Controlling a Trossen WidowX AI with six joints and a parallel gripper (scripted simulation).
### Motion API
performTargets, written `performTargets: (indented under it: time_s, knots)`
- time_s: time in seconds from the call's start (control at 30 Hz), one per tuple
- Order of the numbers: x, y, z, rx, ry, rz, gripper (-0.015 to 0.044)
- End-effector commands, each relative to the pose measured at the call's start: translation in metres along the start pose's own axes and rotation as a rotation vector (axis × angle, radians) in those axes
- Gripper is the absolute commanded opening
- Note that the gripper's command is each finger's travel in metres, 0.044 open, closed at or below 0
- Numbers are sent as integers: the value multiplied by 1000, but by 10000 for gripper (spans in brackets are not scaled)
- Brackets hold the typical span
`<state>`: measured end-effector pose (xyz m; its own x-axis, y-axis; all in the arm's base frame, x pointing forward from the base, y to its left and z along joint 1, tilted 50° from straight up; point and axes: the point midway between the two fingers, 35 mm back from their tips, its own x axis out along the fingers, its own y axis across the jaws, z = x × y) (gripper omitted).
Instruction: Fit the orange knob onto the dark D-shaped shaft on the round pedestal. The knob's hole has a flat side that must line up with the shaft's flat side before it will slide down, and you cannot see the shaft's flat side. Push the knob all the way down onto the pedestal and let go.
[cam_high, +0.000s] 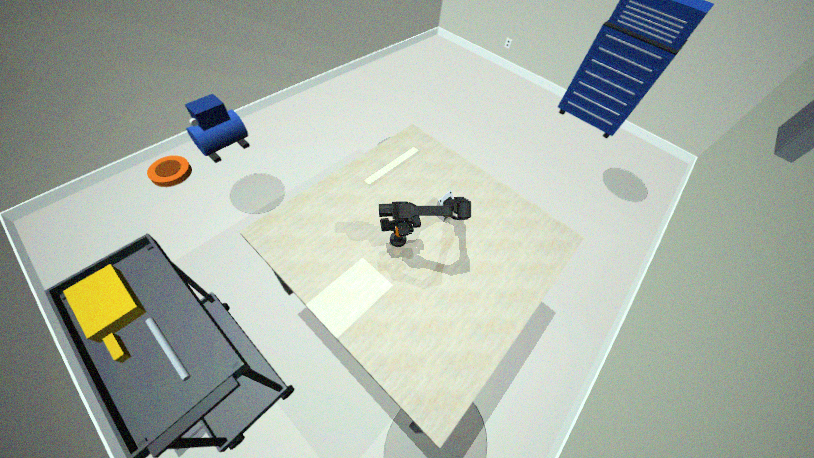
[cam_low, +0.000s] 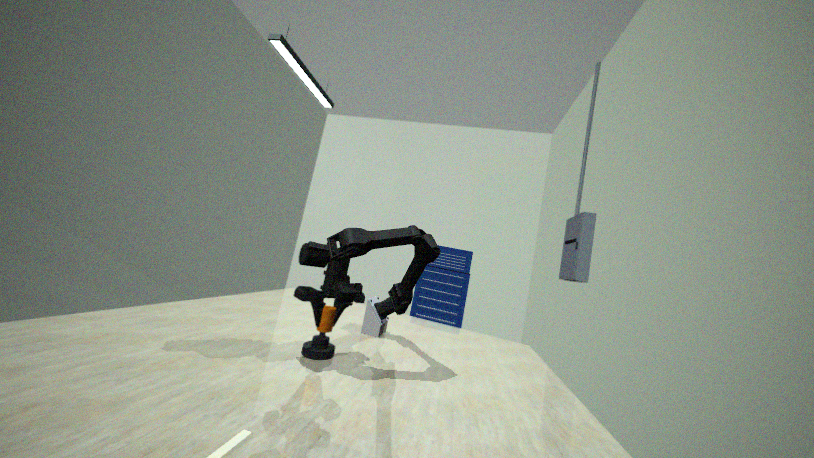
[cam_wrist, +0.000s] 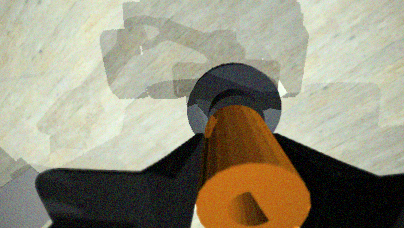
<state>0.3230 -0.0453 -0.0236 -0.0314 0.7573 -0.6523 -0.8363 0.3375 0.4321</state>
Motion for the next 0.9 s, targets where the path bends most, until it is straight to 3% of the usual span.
performTargets:
  time_s: [0.0,0.87]
  knots:
    - [-3,0,-2,-4,-1,-10,0]
    - [-3,-6,0,-5,-1,-11,0]
